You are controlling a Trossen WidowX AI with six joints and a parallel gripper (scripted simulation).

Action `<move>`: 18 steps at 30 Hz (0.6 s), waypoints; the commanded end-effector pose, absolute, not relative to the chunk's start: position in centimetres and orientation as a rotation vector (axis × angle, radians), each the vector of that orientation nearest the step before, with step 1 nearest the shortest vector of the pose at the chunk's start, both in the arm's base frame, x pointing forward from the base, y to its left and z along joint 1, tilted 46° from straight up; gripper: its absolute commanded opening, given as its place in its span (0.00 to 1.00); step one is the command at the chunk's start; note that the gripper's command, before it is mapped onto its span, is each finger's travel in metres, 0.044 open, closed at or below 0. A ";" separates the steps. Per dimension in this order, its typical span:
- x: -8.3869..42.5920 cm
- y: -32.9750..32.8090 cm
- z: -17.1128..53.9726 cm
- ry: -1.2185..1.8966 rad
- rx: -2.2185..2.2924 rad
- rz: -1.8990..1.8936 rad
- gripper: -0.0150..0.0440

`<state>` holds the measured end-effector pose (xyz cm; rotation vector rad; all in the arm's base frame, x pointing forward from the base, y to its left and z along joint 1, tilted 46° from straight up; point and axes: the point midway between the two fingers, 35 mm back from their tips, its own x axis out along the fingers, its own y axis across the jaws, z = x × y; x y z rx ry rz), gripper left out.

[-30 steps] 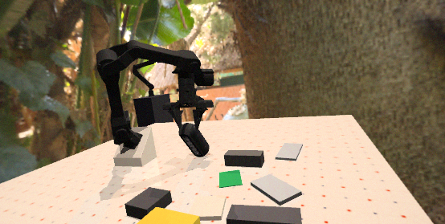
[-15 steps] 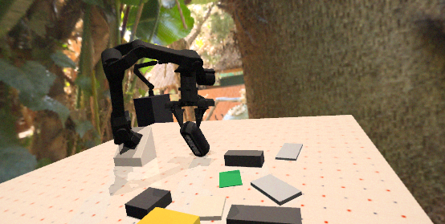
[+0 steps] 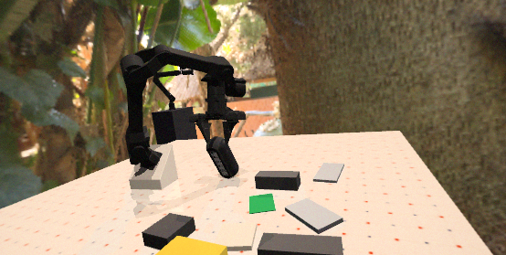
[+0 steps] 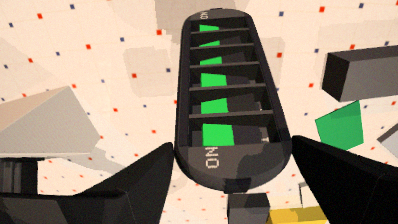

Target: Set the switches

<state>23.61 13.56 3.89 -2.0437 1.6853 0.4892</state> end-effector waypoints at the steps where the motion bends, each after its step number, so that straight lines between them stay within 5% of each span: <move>1: 23.6 14.1 3.6 1.687 -2.040 0.483 0.82; 18: 23.5 15.3 2.7 1.706 -2.059 0.451 0.82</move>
